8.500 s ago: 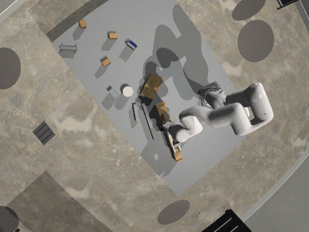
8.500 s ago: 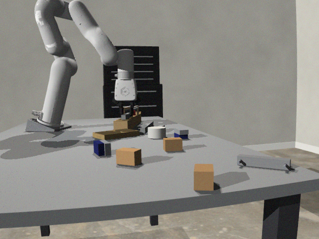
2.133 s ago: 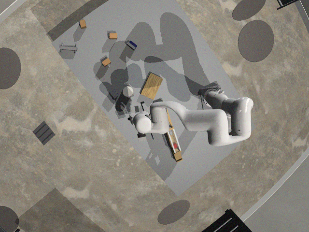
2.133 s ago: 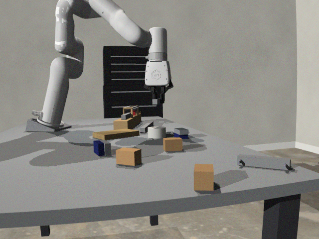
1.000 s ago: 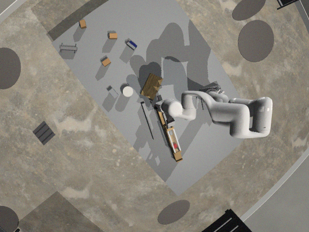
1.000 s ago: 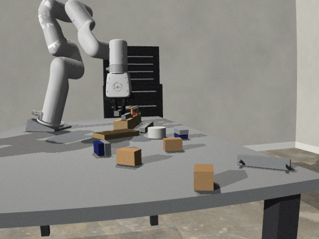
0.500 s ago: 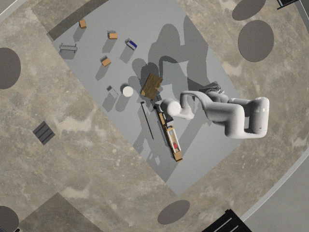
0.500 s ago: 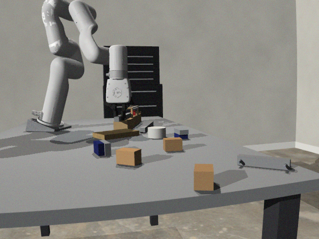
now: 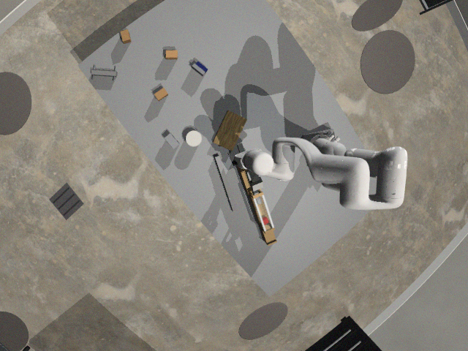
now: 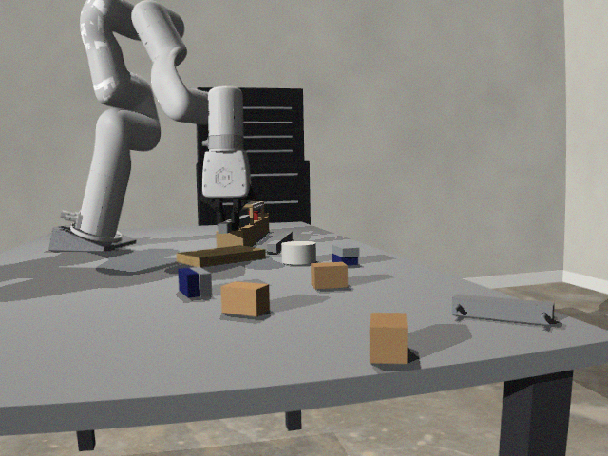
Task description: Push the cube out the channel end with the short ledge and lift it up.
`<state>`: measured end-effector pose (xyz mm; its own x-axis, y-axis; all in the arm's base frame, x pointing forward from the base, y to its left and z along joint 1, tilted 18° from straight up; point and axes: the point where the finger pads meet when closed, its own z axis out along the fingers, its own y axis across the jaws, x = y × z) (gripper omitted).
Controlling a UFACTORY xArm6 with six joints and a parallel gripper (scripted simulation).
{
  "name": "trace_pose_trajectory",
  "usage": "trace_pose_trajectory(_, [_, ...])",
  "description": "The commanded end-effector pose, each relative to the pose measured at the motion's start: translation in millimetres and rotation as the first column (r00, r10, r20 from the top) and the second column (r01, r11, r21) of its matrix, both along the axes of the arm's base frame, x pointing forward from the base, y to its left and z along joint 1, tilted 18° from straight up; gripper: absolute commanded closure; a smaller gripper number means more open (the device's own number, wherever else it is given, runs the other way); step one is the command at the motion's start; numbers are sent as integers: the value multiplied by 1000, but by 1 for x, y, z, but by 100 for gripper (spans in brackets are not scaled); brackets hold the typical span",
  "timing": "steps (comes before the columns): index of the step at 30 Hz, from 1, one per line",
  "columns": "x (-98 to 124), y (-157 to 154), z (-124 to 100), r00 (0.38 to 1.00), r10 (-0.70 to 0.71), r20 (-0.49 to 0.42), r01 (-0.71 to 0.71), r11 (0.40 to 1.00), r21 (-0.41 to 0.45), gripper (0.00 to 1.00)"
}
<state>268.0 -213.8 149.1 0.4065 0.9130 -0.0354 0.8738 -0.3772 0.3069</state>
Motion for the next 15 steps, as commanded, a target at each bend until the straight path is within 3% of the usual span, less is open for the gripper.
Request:
trace_pose_trajectory(1, [1,0,1,1000,0,2,0,1000,-2,100])
trace_pose_trajectory(15, [4,7,1,1000,0,2,0,1000,-2,100])
